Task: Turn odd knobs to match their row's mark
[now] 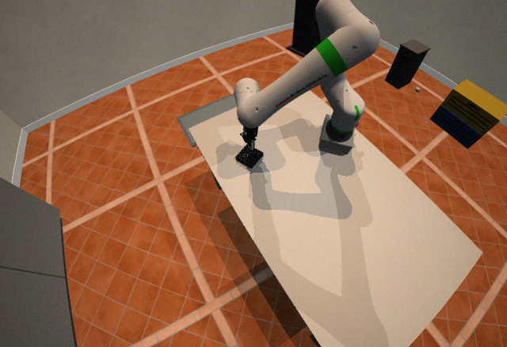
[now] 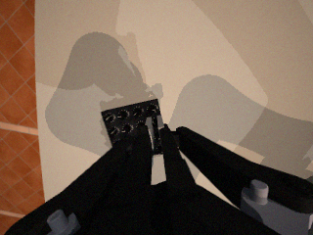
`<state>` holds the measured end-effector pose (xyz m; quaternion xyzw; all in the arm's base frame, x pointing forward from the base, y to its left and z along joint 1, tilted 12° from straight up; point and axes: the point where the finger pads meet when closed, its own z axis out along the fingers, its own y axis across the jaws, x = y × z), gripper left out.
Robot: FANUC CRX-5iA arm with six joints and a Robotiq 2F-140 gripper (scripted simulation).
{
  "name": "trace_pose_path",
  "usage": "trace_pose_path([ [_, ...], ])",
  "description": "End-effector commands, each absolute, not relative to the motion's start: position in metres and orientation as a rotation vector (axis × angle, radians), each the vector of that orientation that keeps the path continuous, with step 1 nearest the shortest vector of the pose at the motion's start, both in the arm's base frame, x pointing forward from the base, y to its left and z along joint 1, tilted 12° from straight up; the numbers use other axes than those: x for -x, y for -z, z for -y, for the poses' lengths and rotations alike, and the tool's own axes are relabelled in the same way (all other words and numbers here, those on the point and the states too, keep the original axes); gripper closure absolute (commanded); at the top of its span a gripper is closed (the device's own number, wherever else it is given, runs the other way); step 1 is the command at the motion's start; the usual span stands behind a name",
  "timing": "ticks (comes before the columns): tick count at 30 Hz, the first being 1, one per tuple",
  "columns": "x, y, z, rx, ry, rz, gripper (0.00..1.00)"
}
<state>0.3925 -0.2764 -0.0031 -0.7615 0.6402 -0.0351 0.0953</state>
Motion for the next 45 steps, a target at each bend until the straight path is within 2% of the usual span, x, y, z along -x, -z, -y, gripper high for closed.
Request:
trace_pose_path([
  [1,-0.3926,0.0029,0.2766,2.257,0.105,-1.898,0.95],
  [31,-0.3926,0.0029,0.2766,2.394,0.125,-1.731,0.95],
  [45,-0.3926,0.0029,0.2766,2.608,0.160,-1.410,0.95],
])
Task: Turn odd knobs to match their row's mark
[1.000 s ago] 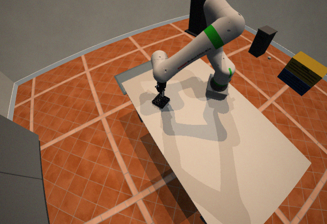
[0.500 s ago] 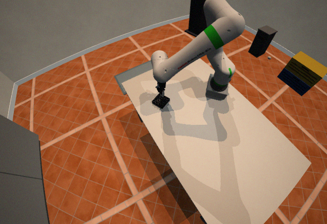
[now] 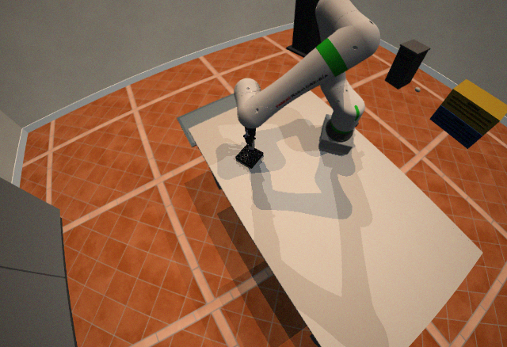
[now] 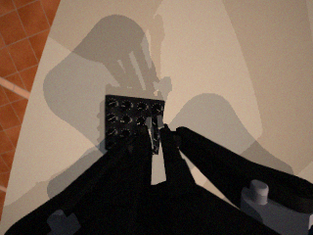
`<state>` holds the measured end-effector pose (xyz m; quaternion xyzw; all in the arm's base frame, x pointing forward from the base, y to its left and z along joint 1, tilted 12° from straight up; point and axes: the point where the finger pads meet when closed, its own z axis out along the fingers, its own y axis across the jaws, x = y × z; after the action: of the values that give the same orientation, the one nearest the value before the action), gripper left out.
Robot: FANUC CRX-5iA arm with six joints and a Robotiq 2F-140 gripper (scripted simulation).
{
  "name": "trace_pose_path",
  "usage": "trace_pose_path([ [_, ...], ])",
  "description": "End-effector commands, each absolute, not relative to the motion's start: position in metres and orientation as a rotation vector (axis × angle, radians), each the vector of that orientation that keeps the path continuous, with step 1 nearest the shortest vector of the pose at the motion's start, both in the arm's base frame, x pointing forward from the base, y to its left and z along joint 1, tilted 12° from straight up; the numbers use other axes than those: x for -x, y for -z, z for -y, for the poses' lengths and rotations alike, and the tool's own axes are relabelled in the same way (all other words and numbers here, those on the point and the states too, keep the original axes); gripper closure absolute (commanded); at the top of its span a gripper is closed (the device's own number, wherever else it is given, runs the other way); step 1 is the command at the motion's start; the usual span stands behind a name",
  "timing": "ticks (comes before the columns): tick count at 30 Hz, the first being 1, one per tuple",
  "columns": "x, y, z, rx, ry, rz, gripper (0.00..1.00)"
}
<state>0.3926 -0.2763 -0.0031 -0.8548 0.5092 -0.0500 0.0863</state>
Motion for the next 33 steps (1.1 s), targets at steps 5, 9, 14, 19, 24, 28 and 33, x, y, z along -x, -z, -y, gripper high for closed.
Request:
trace_pose_path([
  [5,-0.3926,0.0029,0.2766,2.659,0.170,-1.319,0.95],
  [9,-0.3926,0.0029,0.2766,2.726,0.182,-1.187,0.95],
  [14,-0.3926,0.0029,0.2766,2.805,0.198,-1.008,0.95],
  [19,-0.3926,0.0029,0.2766,2.861,0.211,-0.858,0.95],
  [24,-0.3926,0.0029,0.2766,2.910,0.223,-0.704,0.95],
  [28,-0.3926,0.0029,0.2766,2.950,0.234,-0.550,0.95],
  [33,-0.3926,0.0029,0.2766,2.988,0.247,-0.363,0.95],
])
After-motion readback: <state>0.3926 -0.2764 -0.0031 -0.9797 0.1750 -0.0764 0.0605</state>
